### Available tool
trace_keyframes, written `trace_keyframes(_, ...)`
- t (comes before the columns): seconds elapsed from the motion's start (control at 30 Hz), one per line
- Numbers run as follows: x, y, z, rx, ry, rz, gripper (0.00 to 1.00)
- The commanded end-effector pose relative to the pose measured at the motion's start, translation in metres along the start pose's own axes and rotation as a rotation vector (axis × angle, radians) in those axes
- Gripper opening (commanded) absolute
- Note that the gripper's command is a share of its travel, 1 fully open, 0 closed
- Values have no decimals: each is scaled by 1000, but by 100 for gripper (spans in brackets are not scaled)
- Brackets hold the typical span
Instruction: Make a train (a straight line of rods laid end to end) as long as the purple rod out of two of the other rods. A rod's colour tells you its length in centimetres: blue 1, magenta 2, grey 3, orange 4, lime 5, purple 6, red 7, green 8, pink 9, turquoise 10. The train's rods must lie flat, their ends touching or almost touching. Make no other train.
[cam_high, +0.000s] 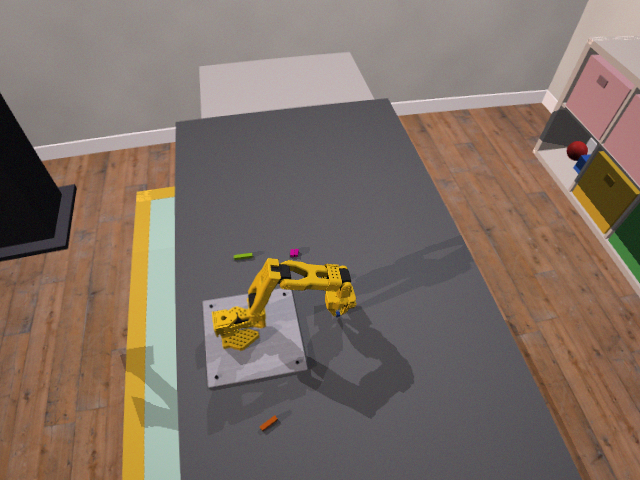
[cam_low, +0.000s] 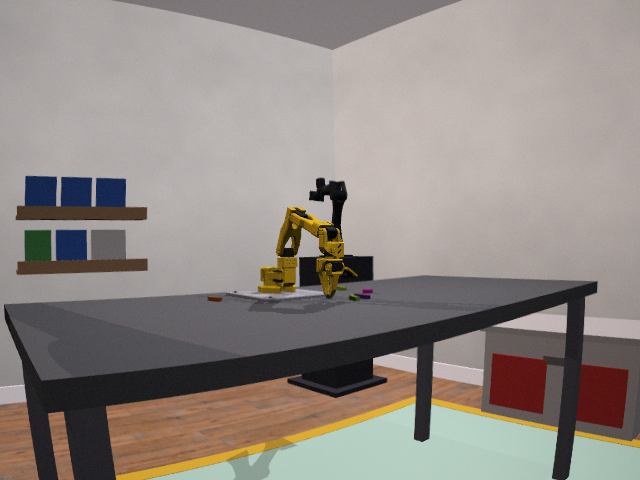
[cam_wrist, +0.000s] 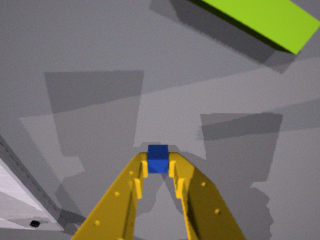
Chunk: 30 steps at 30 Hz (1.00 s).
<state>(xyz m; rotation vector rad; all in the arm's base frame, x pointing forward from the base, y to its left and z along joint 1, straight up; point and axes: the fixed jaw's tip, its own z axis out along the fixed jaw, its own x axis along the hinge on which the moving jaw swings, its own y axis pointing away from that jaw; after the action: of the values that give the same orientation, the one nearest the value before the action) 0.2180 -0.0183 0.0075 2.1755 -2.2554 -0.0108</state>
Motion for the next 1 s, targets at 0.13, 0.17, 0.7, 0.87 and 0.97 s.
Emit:
trace_keyframes(0.13,1,1,3,-14,-2,2,0)
trace_keyframes(0.17,1,1,3,-14,-2,2,0)
trace_keyframes(0.7,1,1,3,-14,-2,3,0)
trace_keyframes(0.87,1,1,3,-14,-2,3,0)
trace_keyframes(0.97,0,-2,1,-1,-1,7,0)
